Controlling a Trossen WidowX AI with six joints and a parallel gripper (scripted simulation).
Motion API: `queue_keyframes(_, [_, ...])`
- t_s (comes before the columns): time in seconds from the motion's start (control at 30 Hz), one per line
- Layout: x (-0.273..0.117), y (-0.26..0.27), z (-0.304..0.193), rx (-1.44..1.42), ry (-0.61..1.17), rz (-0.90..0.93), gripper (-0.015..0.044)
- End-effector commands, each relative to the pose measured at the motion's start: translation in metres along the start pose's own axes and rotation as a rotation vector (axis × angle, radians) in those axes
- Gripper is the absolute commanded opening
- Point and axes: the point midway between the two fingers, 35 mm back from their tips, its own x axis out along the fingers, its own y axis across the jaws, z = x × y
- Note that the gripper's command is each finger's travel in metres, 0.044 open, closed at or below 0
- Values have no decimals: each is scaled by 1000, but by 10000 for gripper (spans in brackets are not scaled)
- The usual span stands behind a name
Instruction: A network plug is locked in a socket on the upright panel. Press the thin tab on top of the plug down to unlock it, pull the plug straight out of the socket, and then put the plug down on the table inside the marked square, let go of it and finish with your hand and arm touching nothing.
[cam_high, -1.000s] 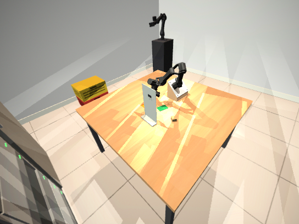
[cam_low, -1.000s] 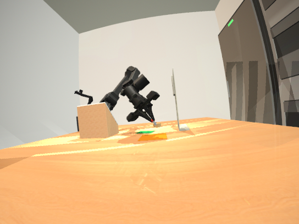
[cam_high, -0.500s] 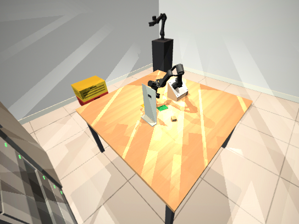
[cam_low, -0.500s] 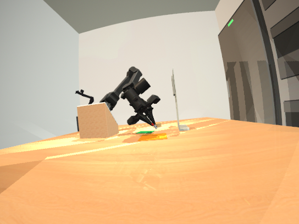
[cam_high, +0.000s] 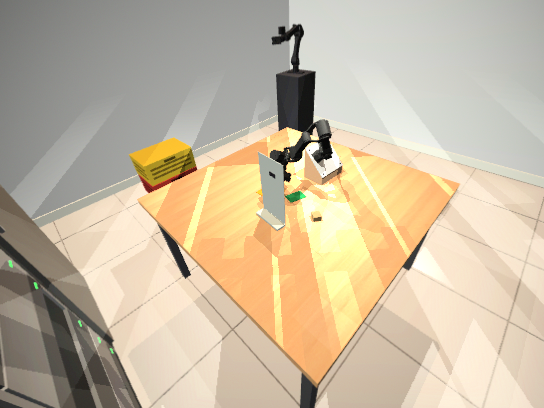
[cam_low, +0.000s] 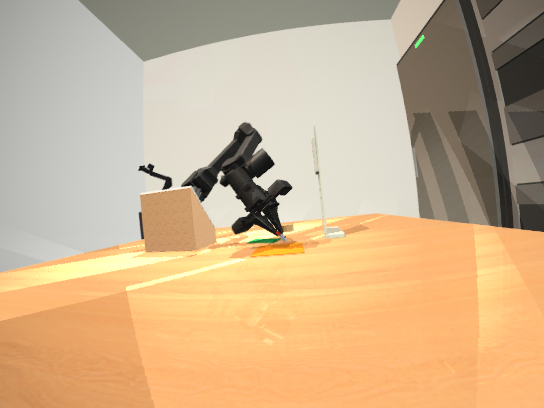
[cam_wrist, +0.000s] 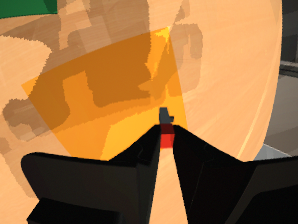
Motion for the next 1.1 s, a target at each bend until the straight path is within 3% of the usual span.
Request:
queue_keyframes(0.0, [4, 6, 0, 6, 4, 6, 0])
queue_keyframes(1.03, [13, 13, 1, 4, -1, 4, 0])
queue_keyframes(1.07, [13, 13, 1, 4, -1, 4, 26])
